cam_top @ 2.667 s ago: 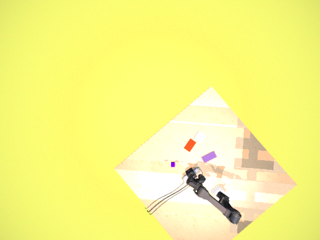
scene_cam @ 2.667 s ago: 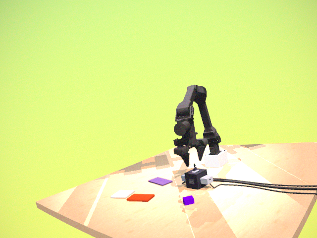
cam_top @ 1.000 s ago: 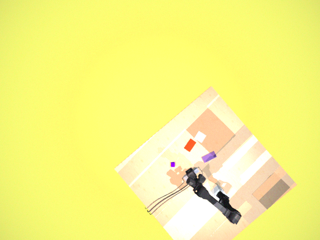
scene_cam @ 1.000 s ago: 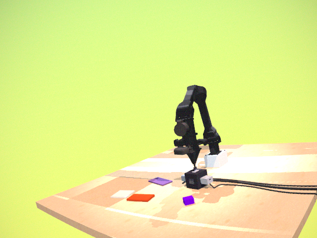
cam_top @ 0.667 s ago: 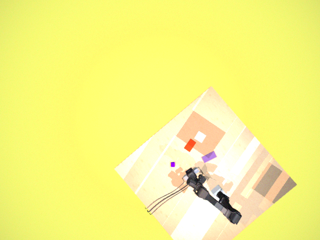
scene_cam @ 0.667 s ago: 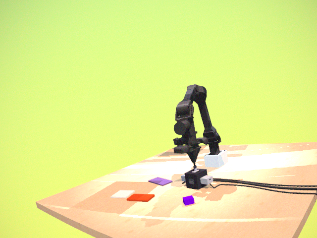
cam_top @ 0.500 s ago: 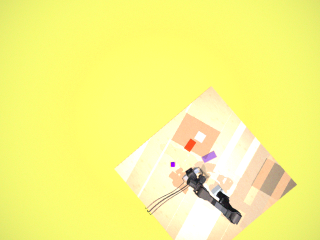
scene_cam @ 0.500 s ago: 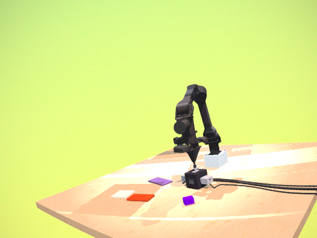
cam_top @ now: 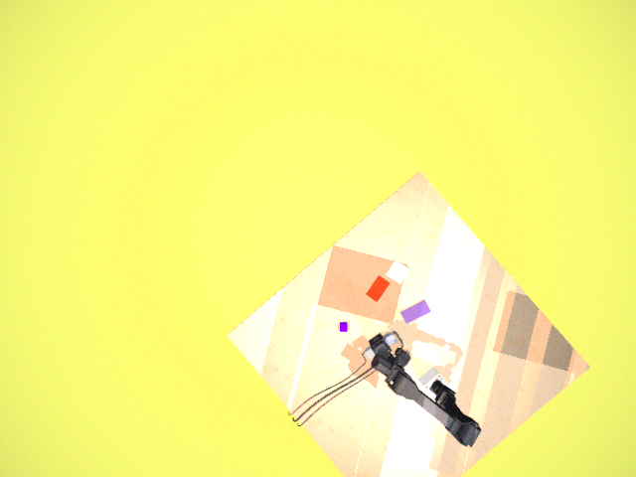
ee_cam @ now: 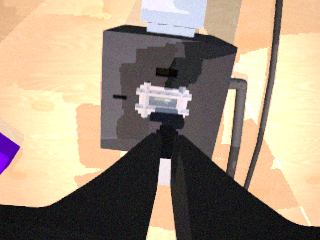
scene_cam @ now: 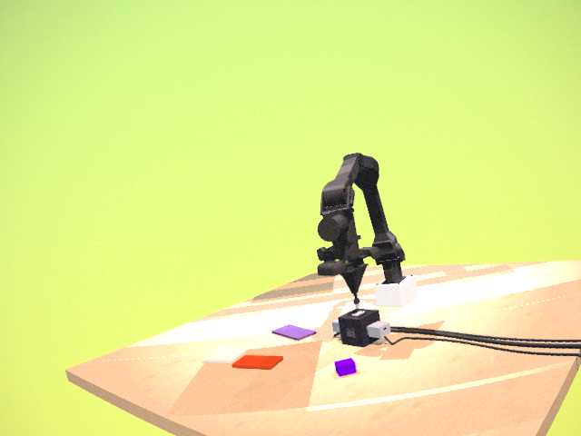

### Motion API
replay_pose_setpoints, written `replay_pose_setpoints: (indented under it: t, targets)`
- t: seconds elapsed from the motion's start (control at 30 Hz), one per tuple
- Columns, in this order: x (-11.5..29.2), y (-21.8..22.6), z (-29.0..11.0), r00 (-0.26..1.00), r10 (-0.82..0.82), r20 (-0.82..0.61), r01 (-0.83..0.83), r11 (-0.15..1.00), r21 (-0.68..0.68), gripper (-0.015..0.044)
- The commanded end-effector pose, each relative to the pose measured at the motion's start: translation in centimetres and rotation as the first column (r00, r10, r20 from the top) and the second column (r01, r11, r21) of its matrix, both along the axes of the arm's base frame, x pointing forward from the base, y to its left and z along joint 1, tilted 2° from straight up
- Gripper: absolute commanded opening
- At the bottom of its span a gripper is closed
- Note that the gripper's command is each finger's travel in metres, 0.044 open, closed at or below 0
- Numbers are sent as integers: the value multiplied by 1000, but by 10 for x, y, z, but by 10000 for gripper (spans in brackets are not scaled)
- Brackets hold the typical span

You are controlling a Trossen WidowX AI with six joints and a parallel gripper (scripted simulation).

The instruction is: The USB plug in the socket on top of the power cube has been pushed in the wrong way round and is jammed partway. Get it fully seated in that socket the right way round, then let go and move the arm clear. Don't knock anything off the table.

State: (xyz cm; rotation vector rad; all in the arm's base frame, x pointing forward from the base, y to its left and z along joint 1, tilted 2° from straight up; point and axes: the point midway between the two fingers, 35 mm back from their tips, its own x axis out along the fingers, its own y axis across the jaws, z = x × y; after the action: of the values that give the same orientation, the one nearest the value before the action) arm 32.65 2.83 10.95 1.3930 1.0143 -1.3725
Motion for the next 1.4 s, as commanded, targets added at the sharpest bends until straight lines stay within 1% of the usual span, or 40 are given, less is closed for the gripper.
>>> replay_pose_setpoints:
  t: [0.0, 0.23, 0.33, 0.43, 0.7, 1.03, 1.37]
  targets:
    - [1, 0, 4, 1000, -3, 5, 3, 1000, 1, 0]
    - [0, 0, 7, 1000, -2, 4, 2, 1000, 0, 0]
    - [0, 0, 6, 1000, 24, 1, -24, 1000, -1, 0]
    - [0, 0, 5, 997, 81, -2, -81, 997, -3, 0]
    - [0, 0, 5, 955, 297, -13, -298, 955, -12, 0]
    - [0, 0, 5, 846, 533, -28, -533, 846, -18, 0]
    - [0, 0, 5, 679, 733, -43, -734, 679, -21, 0]
